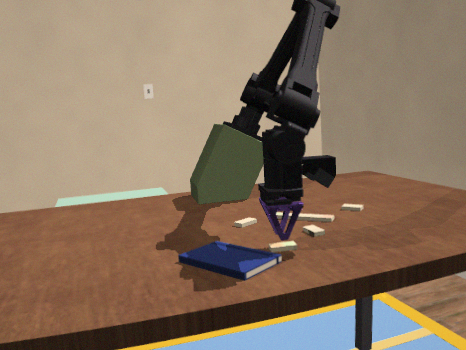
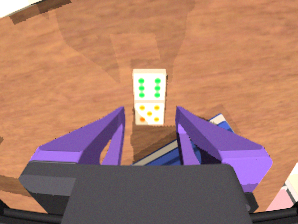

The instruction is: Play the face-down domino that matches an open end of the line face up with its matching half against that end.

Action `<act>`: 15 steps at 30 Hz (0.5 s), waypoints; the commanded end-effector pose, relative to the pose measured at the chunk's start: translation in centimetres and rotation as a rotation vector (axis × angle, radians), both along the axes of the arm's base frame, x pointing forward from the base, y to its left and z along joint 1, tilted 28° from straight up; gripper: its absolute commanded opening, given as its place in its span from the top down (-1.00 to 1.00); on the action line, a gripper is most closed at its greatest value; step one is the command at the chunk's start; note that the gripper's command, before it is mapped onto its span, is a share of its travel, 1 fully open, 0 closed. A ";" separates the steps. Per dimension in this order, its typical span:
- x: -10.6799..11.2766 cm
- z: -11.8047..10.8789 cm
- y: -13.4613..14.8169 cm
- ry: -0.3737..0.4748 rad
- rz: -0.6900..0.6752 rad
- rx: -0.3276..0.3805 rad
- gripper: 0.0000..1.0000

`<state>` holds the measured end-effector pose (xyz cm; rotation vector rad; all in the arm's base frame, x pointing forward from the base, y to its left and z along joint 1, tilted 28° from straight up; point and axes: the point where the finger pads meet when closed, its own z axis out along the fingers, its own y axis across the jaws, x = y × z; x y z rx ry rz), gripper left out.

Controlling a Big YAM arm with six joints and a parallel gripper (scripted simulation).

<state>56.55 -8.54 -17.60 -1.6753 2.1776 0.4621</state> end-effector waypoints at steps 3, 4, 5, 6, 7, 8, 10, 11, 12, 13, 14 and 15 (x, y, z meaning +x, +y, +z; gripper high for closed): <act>0.4 0.3 -0.2 -0.009 -0.003 -0.002 0.16; 0.3 0.2 -0.1 -0.007 -0.002 -0.001 0.16; 0.3 0.0 0.1 -0.005 -0.001 0.000 0.16; 0.3 -0.1 0.2 -0.003 -0.001 0.001 0.16; 0.3 -0.3 0.4 -0.001 0.000 0.003 0.16; 0.3 -0.4 0.5 0.001 0.001 0.004 0.16; 0.3 -0.8 0.8 0.004 0.003 0.006 0.16; 0.3 -0.9 1.0 0.006 0.004 0.007 0.16; 0.3 -1.1 1.1 0.008 0.005 0.008 0.16; 0.3 -1.1 1.1 0.008 0.005 0.008 0.16; 0.3 -1.1 1.1 0.008 0.005 0.008 0.16; 0.3 -1.1 1.1 0.008 0.005 0.008 0.16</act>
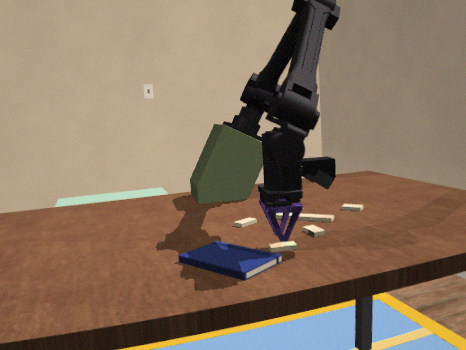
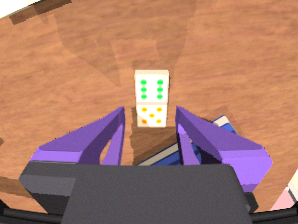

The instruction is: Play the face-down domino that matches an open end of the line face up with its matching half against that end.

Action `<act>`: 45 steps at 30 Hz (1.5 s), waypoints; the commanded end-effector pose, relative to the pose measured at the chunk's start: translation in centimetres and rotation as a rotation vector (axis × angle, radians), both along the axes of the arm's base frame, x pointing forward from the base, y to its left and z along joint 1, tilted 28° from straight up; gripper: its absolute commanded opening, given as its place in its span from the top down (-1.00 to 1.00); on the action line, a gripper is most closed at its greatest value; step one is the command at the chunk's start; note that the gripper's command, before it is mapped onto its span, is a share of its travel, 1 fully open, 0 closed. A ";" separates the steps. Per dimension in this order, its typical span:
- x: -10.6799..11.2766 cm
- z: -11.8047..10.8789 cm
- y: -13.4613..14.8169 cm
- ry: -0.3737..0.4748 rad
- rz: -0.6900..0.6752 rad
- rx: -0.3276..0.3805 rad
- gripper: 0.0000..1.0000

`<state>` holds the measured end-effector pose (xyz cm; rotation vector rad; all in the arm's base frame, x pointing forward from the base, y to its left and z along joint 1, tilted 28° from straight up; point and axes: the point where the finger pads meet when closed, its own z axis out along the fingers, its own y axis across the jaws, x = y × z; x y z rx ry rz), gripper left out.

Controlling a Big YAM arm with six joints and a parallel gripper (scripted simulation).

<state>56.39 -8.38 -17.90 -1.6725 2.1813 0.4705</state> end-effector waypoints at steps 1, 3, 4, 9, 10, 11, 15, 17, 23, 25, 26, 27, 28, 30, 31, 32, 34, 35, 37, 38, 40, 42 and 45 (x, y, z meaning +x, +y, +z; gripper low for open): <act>0.4 -0.8 1.0 0.002 0.006 0.005 0.16; 0.4 -0.8 1.0 0.002 0.006 0.005 0.16; 0.4 -0.8 1.0 0.002 0.006 0.005 0.16; 0.4 -0.1 0.3 -0.006 0.002 0.001 0.16; 0.4 -0.2 0.5 -0.005 0.004 0.002 0.16; 0.5 -0.4 0.6 -0.004 0.005 0.003 0.16; 0.5 -0.7 1.0 -0.001 0.009 0.006 0.16; 0.5 -0.7 1.0 -0.001 0.009 0.006 0.16; 0.4 0.2 0.0 -0.009 -0.001 0.000 0.16; 0.5 0.0 0.2 -0.008 0.002 0.001 0.16; 0.5 -0.1 0.4 -0.007 0.004 0.002 0.16; 0.5 -0.2 0.5 -0.007 0.005 0.003 0.16; 0.5 -0.3 0.6 -0.006 0.007 0.003 0.16; 0.6 -0.5 0.9 -0.005 0.010 0.005 0.16; 0.6 -0.6 1.0 -0.005 0.011 0.005 0.16; 0.6 -0.6 1.0 -0.005 0.011 0.005 0.16; 0.6 -0.6 1.0 -0.005 0.011 0.005 0.16; 0.6 -0.6 1.0 -0.005 0.011 0.005 0.16; 0.6 -0.6 1.0 -0.005 0.011 0.005 0.16; 0.6 -0.6 1.0 -0.005 0.011 0.005 0.16; 0.4 0.3 0.0 -0.010 0.000 0.000 0.16; 0.5 0.1 0.2 -0.009 0.003 0.001 0.16; 0.6 -0.3 0.6 -0.008 0.008 0.003 0.16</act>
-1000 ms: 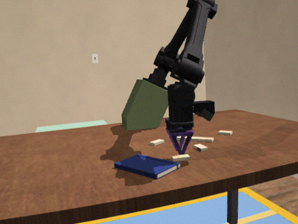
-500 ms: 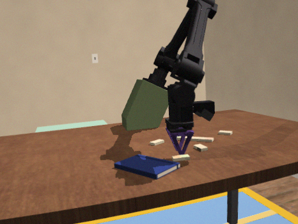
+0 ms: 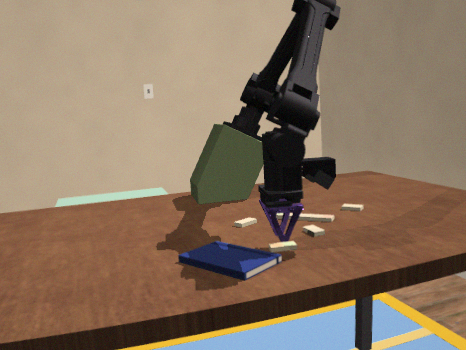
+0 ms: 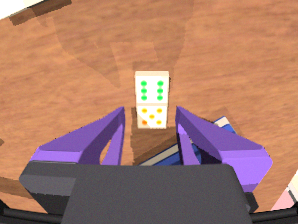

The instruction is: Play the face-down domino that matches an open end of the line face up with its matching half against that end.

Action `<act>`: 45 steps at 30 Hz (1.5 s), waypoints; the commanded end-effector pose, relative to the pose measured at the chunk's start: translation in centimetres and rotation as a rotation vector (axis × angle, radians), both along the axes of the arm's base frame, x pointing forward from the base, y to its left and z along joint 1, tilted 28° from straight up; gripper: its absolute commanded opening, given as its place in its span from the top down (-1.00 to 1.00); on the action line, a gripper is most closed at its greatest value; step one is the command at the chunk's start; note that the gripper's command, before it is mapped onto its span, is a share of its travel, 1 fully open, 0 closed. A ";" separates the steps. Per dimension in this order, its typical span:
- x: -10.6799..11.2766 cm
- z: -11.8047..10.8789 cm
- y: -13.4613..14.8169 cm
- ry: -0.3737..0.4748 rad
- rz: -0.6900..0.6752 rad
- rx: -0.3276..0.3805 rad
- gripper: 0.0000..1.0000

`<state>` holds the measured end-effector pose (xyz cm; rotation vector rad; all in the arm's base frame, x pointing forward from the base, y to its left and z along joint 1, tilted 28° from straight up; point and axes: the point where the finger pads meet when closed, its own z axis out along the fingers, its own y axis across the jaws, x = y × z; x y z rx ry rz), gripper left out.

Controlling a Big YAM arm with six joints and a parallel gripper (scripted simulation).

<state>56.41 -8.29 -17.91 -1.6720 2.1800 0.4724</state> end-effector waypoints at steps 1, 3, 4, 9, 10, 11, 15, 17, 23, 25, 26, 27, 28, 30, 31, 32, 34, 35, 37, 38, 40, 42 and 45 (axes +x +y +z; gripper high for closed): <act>0.6 -0.3 0.6 -0.008 0.009 0.002 0.16; 0.7 -0.5 0.9 -0.008 0.013 0.003 0.16; 0.7 -0.5 0.9 -0.008 0.013 0.003 0.16; 0.7 -0.5 0.9 -0.008 0.013 0.003 0.16; 0.7 -0.5 0.9 -0.008 0.013 0.003 0.16; 0.4 0.4 -0.2 -0.010 -0.002 -0.002 0.16; 0.6 0.0 0.2 -0.011 0.005 0.000 0.16; 0.6 -0.2 0.5 -0.011 0.009 0.001 0.16; 0.7 -0.5 0.8 -0.011 0.015 0.002 0.16; 0.7 -0.5 0.8 -0.011 0.015 0.002 0.16; 0.7 -0.5 0.8 -0.011 0.015 0.002 0.16; 0.7 -0.5 0.8 -0.011 0.015 0.002 0.16; 0.4 0.4 -0.2 -0.011 -0.002 -0.002 0.16; 0.5 0.2 0.0 -0.012 0.002 -0.002 0.16; 0.5 0.1 0.1 -0.012 0.004 -0.001 0.16; 0.6 0.0 0.2 -0.012 0.007 -0.001 0.16; 0.7 -0.1 0.5 -0.013 0.011 0.000 0.16; 0.7 -0.2 0.6 -0.013 0.013 0.001 0.16; 0.8 -0.4 0.8 -0.014 0.017 0.002 0.16; 0.8 -0.4 0.8 -0.014 0.017 0.002 0.16; 0.8 -0.4 0.8 -0.014 0.017 0.002 0.16; 0.8 -0.4 0.8 -0.014 0.017 0.002 0.16; 0.4 0.4 -0.2 -0.011 -0.002 -0.002 0.16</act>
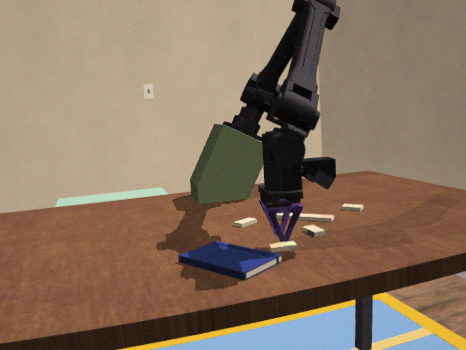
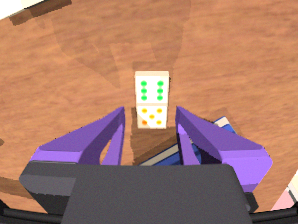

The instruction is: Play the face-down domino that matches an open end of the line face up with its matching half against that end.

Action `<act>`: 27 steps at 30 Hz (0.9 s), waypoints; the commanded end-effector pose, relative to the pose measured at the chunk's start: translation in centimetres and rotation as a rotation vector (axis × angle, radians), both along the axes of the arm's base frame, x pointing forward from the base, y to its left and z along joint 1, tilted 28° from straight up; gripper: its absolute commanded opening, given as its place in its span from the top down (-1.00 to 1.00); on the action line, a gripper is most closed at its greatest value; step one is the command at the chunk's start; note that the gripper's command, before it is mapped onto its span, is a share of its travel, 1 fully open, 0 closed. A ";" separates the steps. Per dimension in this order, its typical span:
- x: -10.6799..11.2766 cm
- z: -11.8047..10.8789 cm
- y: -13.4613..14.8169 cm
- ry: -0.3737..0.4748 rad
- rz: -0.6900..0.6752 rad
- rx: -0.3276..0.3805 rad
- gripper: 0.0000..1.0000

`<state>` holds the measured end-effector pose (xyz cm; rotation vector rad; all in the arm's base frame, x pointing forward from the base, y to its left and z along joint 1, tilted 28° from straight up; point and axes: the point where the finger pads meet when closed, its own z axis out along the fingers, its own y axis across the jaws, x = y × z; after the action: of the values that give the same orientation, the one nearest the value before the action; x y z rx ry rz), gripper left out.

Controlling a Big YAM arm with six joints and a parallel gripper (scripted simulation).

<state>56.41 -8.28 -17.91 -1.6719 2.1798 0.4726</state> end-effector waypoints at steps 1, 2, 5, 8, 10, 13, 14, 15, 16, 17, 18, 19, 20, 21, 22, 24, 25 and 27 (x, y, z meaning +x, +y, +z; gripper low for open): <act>0.5 0.3 -0.1 -0.012 0.001 -0.002 0.16; 0.5 0.2 0.0 -0.012 0.003 -0.002 0.16; 0.7 0.0 0.3 -0.014 0.010 -0.001 0.16; 0.9 -0.3 0.7 -0.016 0.017 0.000 0.16; 0.9 -0.3 0.8 -0.017 0.019 0.001 0.16; 0.9 -0.3 0.8 -0.017 0.019 0.001 0.16; 0.9 -0.3 0.8 -0.017 0.019 0.001 0.16; 0.9 -0.3 0.8 -0.017 0.019 0.001 0.16; 0.9 -0.3 0.8 -0.017 0.019 0.001 0.16; 0.4 0.4 -0.2 -0.012 -0.002 -0.003 0.16; 0.5 0.3 -0.1 -0.013 0.001 -0.003 0.16; 0.6 0.2 0.0 -0.014 0.004 -0.002 0.16; 0.6 0.2 0.1 -0.015 0.006 -0.002 0.16; 0.7 0.1 0.2 -0.016 0.009 -0.002 0.16; 0.7 0.0 0.3 -0.016 0.011 -0.001 0.16; 0.9 -0.1 0.5 -0.018 0.016 -0.001 0.16; 0.9 -0.2 0.7 -0.019 0.019 0.000 0.16; 1.0 -0.3 0.8 -0.019 0.022 0.000 0.16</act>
<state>56.43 -8.29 -17.91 -1.6719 2.1792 0.4712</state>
